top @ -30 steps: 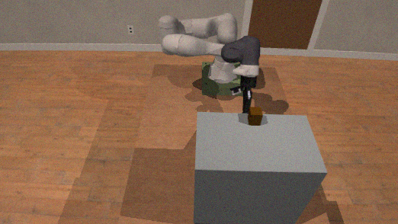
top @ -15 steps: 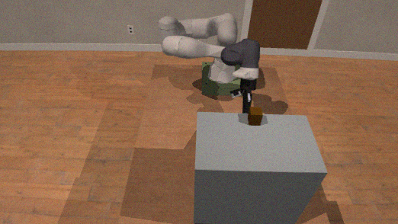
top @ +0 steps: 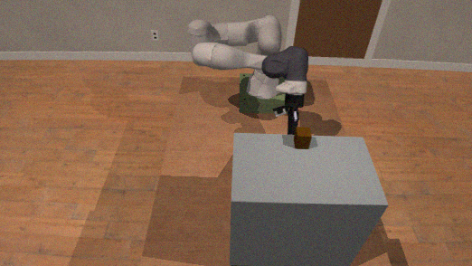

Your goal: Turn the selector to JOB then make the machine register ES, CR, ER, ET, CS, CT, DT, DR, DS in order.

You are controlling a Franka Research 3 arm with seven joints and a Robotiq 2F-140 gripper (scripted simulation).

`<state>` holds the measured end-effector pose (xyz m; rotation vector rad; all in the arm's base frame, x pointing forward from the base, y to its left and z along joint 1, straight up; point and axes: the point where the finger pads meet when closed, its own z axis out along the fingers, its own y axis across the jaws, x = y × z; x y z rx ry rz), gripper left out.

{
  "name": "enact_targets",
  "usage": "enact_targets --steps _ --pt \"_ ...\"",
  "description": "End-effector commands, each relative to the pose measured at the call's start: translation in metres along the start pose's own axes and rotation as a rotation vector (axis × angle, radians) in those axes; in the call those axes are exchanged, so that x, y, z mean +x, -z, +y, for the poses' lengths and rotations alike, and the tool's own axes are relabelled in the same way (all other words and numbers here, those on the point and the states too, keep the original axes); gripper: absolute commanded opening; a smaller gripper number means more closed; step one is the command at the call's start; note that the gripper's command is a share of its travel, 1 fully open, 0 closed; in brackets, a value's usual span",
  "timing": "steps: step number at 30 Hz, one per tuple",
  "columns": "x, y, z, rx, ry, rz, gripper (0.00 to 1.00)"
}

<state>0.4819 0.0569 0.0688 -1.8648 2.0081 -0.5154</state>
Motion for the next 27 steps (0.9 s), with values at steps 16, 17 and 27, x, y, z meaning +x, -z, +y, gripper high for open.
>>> enact_targets --steps 16,17,27 --pt "-0.0007 -0.0008 -0.0013 0.003 0.008 -0.002 0.10" --pt "-0.0006 -0.0010 -0.0013 0.003 0.008 -0.001 0.10" --pt "-0.0007 -0.0035 -0.0013 0.003 0.008 -0.002 0.10"
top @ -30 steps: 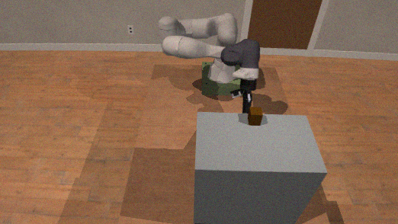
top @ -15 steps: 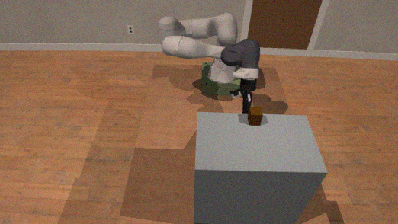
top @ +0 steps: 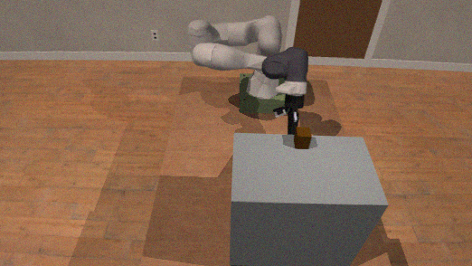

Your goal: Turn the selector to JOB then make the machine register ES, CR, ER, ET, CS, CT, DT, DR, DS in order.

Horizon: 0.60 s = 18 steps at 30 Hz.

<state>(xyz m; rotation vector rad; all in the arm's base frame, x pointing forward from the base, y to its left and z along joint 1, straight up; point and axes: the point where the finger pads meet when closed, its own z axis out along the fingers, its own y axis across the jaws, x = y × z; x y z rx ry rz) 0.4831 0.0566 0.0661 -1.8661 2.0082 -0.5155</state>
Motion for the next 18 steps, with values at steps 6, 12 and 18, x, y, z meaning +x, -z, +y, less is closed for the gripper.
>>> enact_targets --steps 6,12,18 --pt "-0.0008 -0.0029 -0.0016 0.004 0.008 -0.002 0.10" --pt "-0.0008 -0.0051 -0.0017 0.004 0.008 -0.002 0.10" --pt "-0.0008 -0.0063 -0.0017 0.004 0.008 -0.002 0.10"
